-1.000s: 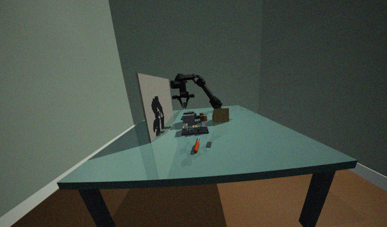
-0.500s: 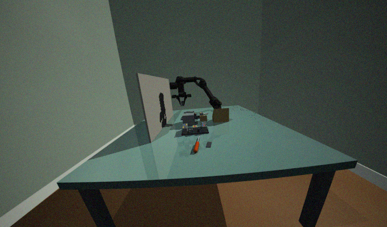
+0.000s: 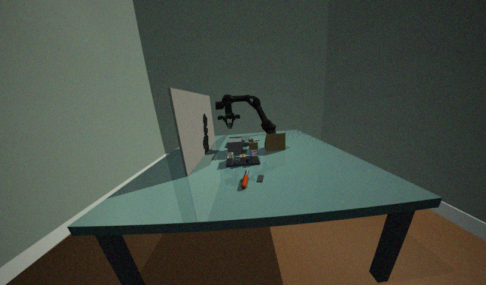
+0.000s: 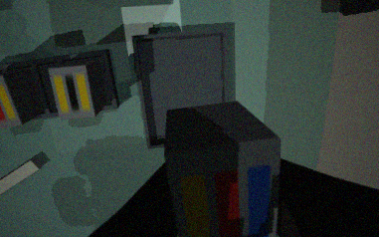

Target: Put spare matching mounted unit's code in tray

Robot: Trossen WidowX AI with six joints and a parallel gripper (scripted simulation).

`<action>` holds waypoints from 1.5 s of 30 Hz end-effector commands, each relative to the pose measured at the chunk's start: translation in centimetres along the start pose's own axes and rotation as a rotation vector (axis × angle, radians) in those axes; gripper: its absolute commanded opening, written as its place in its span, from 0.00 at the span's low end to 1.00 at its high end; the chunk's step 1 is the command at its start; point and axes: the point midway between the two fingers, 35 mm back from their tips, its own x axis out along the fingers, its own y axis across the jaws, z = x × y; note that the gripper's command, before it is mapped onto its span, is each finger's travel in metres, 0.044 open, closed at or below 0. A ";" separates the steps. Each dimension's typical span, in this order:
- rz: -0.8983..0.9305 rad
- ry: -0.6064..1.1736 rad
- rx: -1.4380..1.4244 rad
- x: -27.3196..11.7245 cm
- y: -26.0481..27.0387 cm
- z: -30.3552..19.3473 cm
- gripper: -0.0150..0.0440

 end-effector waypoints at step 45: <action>-0.004 -0.013 -0.001 3.2 -0.6 -0.2 0.25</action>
